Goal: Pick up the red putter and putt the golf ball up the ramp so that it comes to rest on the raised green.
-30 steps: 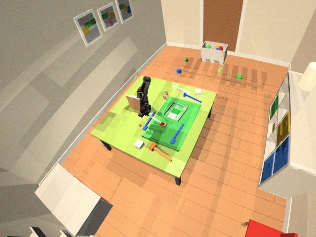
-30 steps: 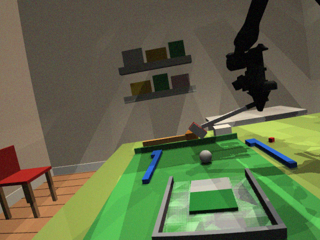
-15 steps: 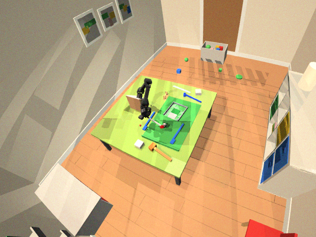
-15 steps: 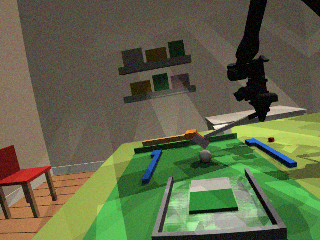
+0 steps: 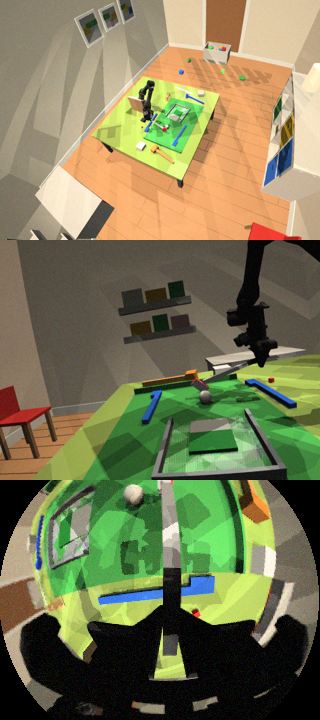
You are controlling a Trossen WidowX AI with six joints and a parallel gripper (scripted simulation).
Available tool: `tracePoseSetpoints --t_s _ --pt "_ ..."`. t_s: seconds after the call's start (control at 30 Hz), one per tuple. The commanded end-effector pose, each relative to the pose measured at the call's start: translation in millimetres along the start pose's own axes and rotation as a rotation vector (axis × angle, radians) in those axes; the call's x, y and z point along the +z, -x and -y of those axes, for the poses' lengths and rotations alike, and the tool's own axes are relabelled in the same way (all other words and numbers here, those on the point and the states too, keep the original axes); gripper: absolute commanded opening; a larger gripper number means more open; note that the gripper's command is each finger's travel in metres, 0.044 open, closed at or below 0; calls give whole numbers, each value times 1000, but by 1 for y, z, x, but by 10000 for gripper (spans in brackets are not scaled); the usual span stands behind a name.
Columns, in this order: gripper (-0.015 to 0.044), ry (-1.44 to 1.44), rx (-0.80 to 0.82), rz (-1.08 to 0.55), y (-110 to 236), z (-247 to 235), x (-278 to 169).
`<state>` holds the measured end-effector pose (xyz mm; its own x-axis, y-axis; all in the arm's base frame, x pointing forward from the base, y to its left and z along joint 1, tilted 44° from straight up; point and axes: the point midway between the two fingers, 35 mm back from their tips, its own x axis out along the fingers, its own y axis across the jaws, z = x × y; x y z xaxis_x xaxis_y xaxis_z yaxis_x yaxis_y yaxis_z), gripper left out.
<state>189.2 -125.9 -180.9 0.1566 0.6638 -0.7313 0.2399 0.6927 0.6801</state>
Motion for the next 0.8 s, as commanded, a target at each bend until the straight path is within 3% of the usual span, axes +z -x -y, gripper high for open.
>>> tracePoseSetpoints --t_s 0.0,0.53,0.77 --pt "0 -5 7 4 -7 -1 -1" --pt "0 0 2 -1 -10 0 -1" --pt "0 -4 4 3 -12 22 -1"
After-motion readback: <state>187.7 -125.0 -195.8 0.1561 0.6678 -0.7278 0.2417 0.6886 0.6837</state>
